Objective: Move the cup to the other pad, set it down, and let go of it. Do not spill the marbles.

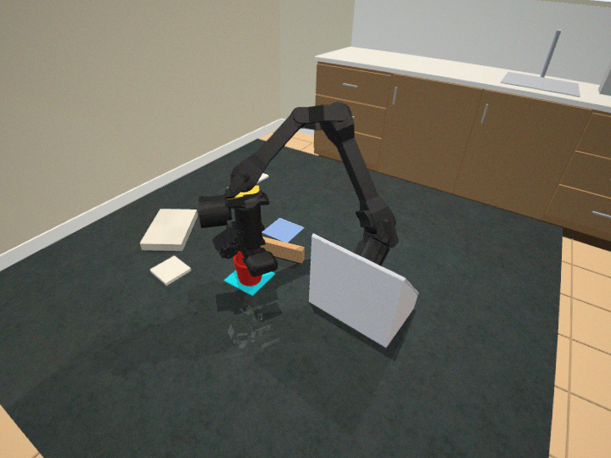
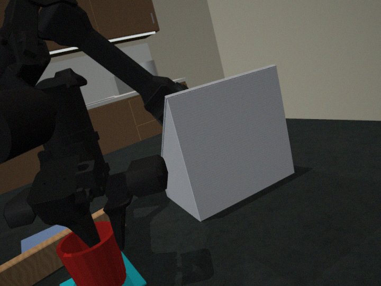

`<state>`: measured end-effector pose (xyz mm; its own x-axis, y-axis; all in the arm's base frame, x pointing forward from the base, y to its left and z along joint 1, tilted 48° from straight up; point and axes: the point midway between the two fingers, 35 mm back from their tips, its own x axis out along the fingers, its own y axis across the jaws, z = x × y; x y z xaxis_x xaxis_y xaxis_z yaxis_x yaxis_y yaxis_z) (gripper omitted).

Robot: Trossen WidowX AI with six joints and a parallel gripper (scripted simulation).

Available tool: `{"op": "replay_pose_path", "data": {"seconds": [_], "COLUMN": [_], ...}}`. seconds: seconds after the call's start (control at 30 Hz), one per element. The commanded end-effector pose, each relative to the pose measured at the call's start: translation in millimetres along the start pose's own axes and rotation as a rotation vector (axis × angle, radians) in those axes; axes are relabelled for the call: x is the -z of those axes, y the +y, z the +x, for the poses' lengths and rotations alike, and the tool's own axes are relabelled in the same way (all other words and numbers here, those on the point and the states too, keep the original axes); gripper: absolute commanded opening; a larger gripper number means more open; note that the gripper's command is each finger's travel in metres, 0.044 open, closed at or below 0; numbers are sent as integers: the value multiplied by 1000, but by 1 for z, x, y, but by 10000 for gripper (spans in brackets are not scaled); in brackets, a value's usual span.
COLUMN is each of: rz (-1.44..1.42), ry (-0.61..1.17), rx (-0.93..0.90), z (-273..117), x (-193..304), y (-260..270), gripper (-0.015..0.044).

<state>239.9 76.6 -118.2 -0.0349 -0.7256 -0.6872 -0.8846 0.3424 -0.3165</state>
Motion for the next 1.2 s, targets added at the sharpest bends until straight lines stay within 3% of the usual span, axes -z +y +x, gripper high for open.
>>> {"op": "replay_pose_path", "data": {"seconds": [0.0,0.9,1.17], "rz": [4,0,-5], "ry": [-2,2,3], "rx": [-3,-3,1], "z": [-6,-47,-43], "x": [-1,0,0], "y": [0,-1,-1], "gripper": [128,128,338]}}
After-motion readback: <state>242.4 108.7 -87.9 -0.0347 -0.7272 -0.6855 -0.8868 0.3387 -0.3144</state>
